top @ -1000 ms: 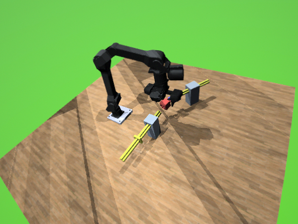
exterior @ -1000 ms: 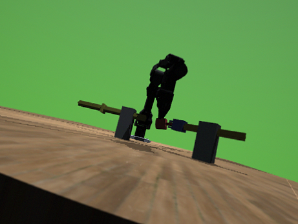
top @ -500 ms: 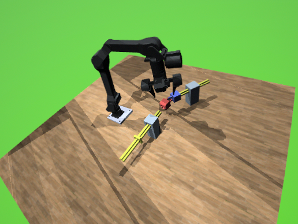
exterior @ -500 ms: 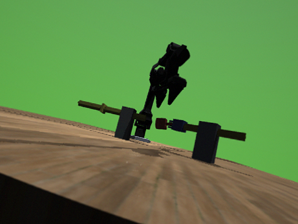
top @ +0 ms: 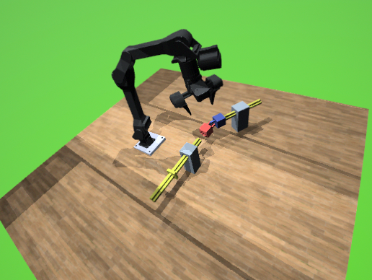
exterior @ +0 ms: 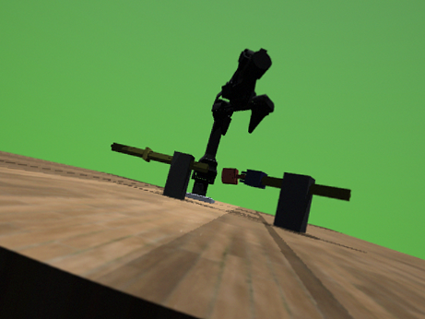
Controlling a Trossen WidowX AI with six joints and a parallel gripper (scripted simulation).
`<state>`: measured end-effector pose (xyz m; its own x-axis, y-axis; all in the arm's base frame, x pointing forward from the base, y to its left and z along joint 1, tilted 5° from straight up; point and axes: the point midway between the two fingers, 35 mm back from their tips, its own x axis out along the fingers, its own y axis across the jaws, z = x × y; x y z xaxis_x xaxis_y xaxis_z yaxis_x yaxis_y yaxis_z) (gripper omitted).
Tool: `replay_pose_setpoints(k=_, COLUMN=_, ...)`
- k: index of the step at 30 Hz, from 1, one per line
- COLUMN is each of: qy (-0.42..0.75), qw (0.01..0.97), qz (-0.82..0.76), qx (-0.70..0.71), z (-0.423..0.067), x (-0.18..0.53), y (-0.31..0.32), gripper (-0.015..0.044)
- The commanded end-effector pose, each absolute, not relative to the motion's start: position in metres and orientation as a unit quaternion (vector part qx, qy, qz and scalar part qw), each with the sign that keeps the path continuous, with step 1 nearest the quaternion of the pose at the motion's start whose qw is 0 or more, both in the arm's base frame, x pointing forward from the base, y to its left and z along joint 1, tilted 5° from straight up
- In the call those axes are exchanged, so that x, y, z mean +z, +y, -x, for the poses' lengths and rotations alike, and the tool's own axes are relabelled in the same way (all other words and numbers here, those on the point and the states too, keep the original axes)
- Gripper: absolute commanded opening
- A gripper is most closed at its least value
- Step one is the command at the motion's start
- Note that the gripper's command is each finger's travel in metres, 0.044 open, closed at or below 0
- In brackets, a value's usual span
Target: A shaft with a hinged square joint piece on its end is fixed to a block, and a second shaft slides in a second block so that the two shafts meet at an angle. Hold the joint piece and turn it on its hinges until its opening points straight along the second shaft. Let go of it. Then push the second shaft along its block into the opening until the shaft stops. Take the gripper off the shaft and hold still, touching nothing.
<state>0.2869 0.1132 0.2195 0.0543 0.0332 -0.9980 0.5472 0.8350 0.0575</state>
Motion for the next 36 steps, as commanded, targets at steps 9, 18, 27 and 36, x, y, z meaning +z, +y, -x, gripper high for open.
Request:
replay_pose_setpoints(k=9, qy=0.691, qw=0.7, qz=-0.135, qx=-0.117, z=-0.283, x=0.211, y=0.09, gripper=0.044)
replay_pose_setpoints(k=18, qy=0.724, qw=0.689, qz=-0.023, qx=-0.021, z=-0.275, x=0.189, y=0.055, gripper=0.044)
replay_pose_setpoints(k=27, qy=0.726, qw=0.686, qz=-0.032, qx=-0.029, z=-0.274, x=0.187, y=0.052, gripper=0.044)
replay_pose_setpoints(k=36, qy=0.715, qw=0.674, qz=-0.139, qx=-0.123, z=-0.274, x=0.184, y=0.05, gripper=0.044)
